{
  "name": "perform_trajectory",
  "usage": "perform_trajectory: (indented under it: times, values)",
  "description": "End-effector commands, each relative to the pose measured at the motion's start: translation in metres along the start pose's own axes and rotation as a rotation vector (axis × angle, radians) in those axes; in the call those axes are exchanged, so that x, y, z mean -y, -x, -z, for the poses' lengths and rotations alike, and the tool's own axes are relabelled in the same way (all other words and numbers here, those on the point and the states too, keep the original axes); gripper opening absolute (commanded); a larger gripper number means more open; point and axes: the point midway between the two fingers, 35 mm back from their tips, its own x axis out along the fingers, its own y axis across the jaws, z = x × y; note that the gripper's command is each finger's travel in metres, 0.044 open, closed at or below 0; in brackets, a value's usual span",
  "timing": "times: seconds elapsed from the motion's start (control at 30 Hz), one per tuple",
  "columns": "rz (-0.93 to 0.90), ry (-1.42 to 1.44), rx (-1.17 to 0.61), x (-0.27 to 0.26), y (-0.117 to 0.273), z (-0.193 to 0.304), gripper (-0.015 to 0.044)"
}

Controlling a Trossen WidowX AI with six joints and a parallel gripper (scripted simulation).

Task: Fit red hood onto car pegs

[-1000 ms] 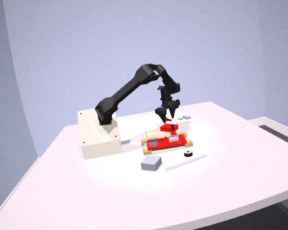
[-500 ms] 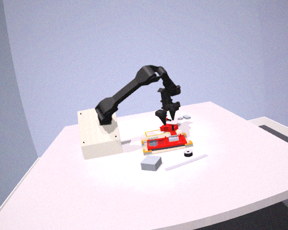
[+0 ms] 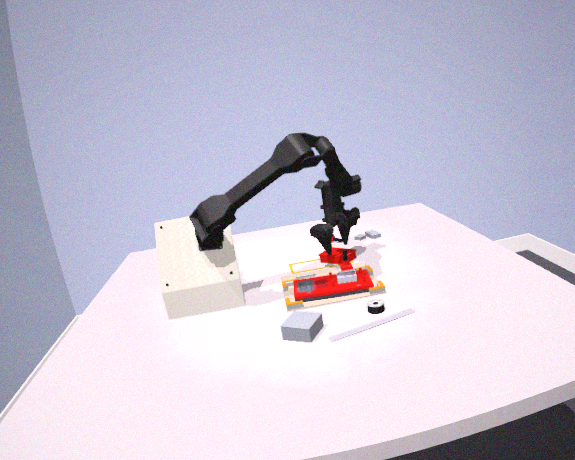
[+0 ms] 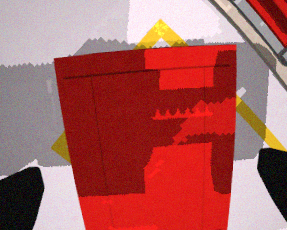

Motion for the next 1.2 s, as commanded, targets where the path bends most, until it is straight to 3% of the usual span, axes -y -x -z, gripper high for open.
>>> perform_trajectory:
  times: [0.0, 1.17]
  values:
    - [0.005, 0.011, 0.003, 0.001, -0.005, 0.003, 0.0440]
    - [0.005, 0.011, 0.004, 0.001, -0.020, 0.002, 0.0440]
